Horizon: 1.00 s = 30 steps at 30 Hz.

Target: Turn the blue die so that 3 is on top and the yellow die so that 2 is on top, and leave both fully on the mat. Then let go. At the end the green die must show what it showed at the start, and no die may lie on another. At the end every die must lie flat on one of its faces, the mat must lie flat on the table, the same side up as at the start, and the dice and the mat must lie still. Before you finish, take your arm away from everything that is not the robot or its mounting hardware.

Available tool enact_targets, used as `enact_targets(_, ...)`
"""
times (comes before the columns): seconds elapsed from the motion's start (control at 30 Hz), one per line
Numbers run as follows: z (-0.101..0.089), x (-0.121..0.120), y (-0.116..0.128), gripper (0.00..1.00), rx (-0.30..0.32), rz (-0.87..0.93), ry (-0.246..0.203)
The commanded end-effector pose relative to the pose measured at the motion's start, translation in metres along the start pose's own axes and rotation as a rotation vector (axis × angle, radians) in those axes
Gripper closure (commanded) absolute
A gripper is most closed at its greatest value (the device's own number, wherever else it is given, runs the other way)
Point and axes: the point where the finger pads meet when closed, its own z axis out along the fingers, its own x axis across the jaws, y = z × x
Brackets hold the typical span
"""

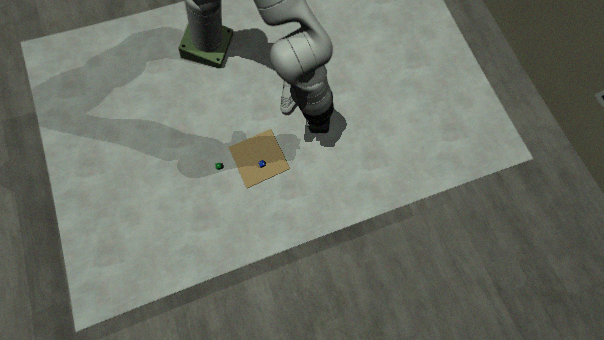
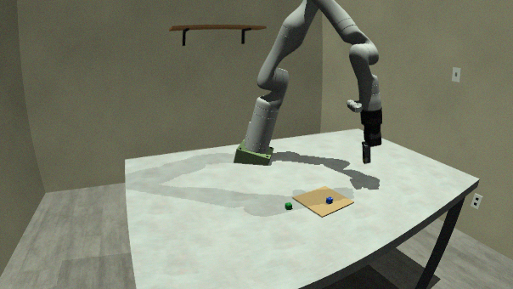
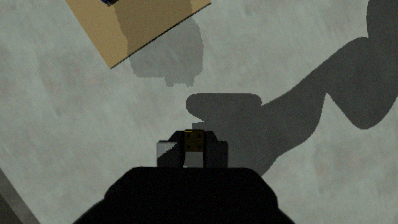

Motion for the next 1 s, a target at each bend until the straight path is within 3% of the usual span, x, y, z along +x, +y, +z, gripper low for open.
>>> enact_targets(0.0, 0.001, 0.005, 0.001, 0.66, 0.025, -0.057, 0.006)
enact_targets(0.27, 0.0, 0.003, -0.013, 0.66, 0.101, -0.19, 0.007)
enact_targets(0.97, -0.004, -0.003, -0.028, 0.66, 0.184, -0.325, 0.002)
